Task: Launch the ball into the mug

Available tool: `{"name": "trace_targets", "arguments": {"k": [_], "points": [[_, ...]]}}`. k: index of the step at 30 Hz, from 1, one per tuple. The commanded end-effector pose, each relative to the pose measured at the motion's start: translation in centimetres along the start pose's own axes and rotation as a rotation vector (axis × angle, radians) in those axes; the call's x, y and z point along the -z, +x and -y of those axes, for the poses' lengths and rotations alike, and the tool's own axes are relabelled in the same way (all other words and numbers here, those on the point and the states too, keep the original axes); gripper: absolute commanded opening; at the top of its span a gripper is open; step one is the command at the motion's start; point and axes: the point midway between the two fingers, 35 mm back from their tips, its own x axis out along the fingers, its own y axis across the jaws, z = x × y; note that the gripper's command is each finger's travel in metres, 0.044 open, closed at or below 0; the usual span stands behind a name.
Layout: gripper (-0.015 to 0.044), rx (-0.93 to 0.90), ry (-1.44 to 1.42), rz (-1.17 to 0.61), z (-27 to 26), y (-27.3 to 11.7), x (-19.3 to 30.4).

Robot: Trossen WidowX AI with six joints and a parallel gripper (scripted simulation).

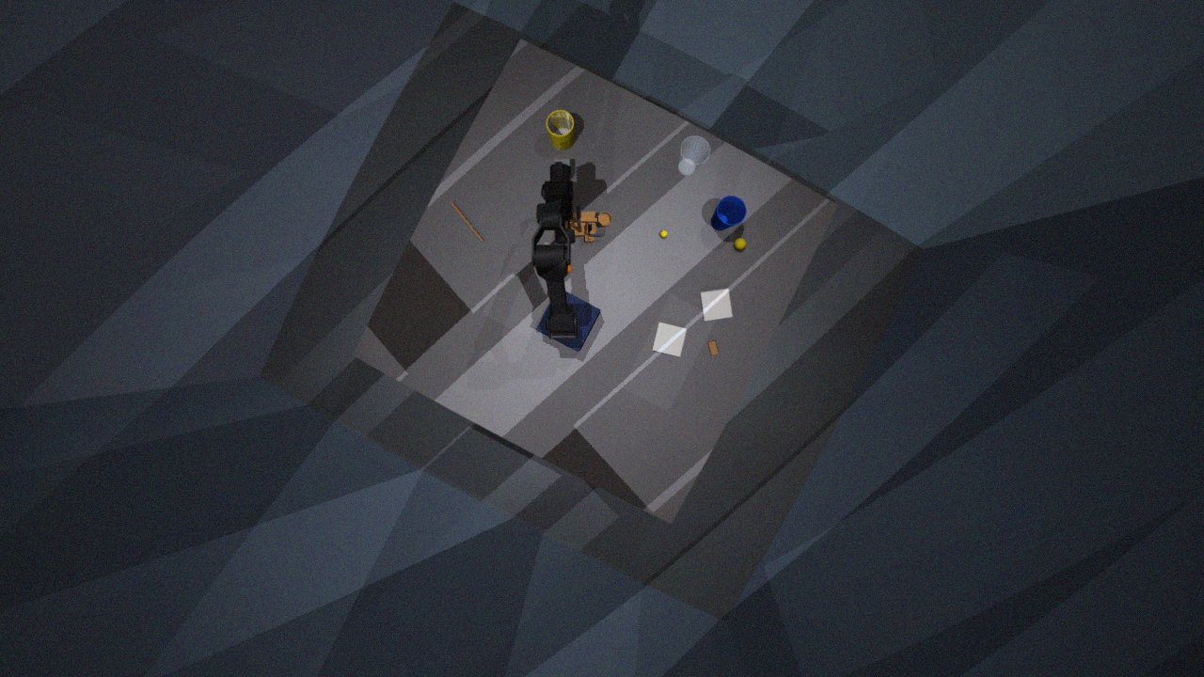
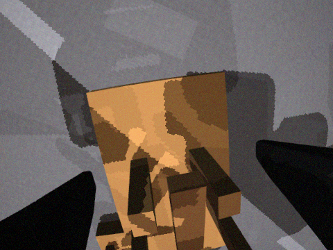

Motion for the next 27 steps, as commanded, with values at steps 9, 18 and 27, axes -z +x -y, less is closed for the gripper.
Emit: {"name": "trace_targets", "arguments": {"k": [9,18,27], "points": [[0.0335,-0.004,0.0,0.0,-0.1,0.5,0.0],[0.0138,-0.004,0.0,0.0,-0.1,0.5,0.0],[0.0,-0.007,-0.001,0.0,-0.1,-4.2,0.0]]}}
